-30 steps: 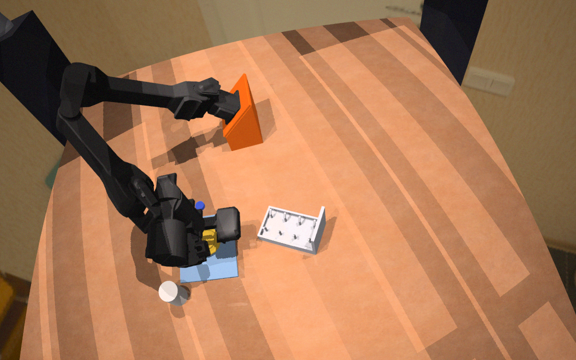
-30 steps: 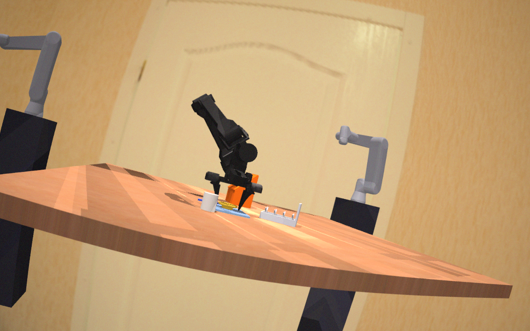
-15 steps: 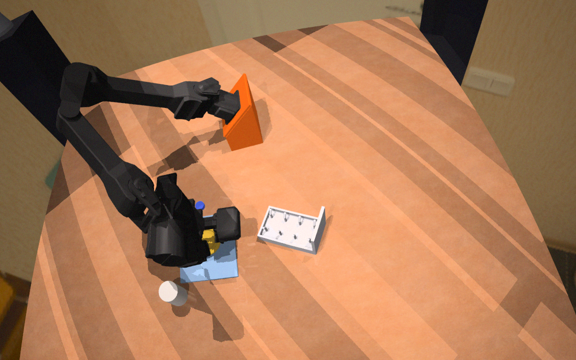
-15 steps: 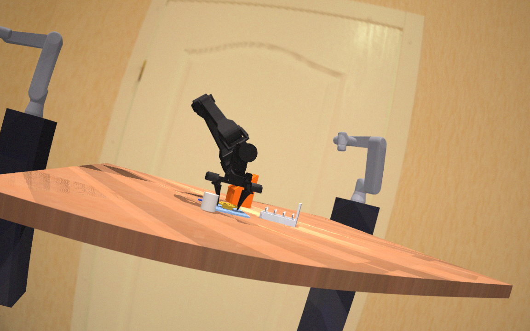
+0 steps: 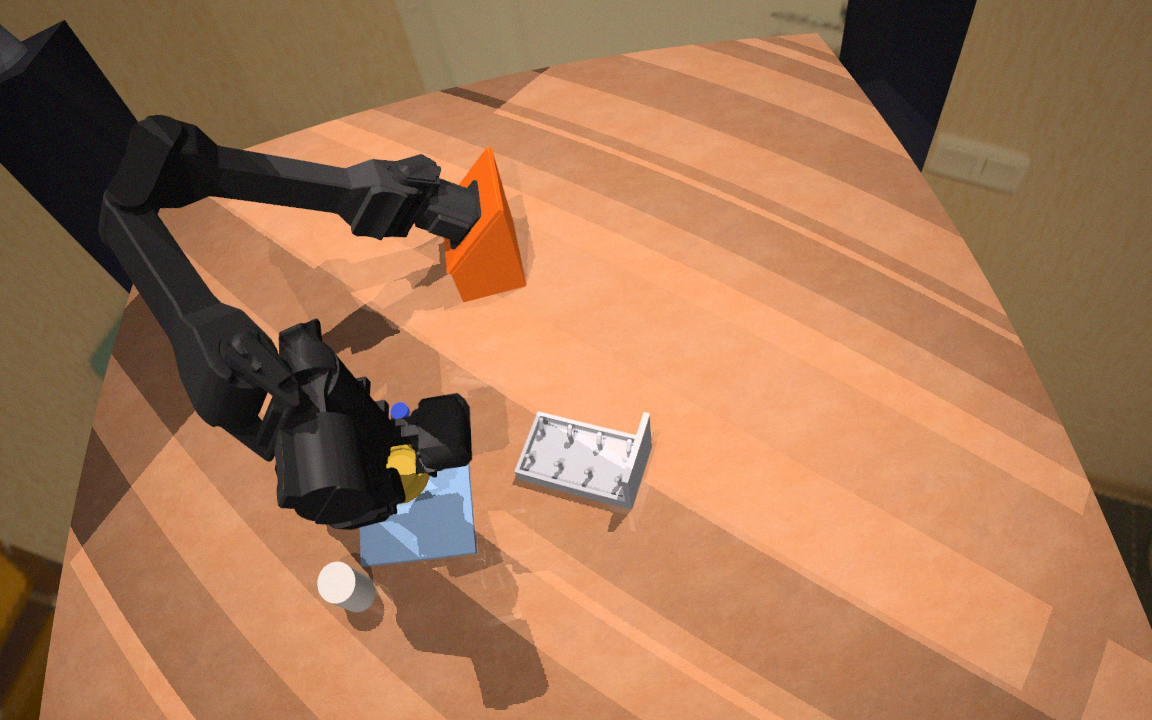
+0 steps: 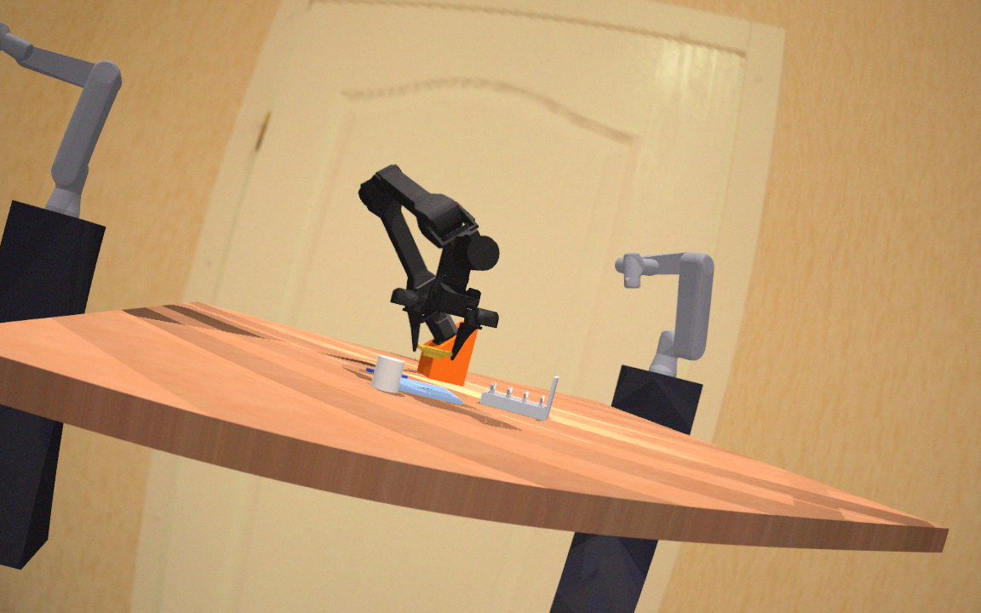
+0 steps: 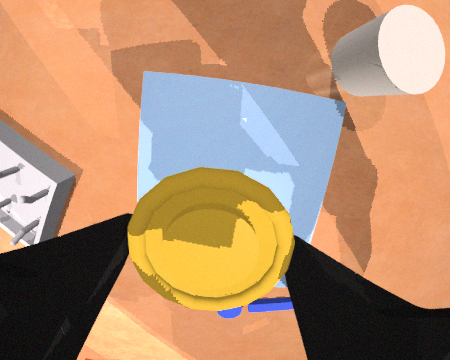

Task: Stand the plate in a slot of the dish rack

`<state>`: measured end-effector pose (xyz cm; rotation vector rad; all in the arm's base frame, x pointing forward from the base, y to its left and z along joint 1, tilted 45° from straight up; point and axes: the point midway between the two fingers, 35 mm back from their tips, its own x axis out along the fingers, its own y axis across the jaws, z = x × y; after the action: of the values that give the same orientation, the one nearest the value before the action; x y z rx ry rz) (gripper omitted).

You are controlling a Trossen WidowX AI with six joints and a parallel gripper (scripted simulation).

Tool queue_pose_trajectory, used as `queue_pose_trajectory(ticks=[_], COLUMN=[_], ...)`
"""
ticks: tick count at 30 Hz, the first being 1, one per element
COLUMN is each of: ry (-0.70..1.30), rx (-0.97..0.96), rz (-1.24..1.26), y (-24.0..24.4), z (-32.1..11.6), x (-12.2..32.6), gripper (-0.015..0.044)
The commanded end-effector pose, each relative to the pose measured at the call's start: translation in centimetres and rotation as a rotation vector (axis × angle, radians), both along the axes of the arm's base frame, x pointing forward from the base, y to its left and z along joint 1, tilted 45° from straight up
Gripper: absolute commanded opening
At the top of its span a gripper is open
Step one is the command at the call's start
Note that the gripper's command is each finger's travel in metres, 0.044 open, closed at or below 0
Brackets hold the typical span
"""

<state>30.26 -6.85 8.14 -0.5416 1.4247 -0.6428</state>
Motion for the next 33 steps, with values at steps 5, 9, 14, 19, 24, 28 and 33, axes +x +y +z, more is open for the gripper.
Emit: queue_pose_trajectory(ticks=[5,9,14,19,24,28,33], ry=[-0.007,-0.005,-0.003,-0.003,-0.002,-0.017,-0.127], rx=[0.011,0.009,0.005,-0.002,-0.01,-0.009,0.004], rz=[0.004,0.001,-0.002,-0.005,-0.008,-0.023,-0.137], y=[2.9,4.1,5.6,6.9,8.2,8.7,11.4], z=[2.4,3.6,5.1,6.4,7.8,7.7,5.2], x=[0.4,0.5,0.4,0.4,0.3,0.0,-1.8], gripper=[0.0,0.0,0.0,0.0,0.0,0.0,0.0])
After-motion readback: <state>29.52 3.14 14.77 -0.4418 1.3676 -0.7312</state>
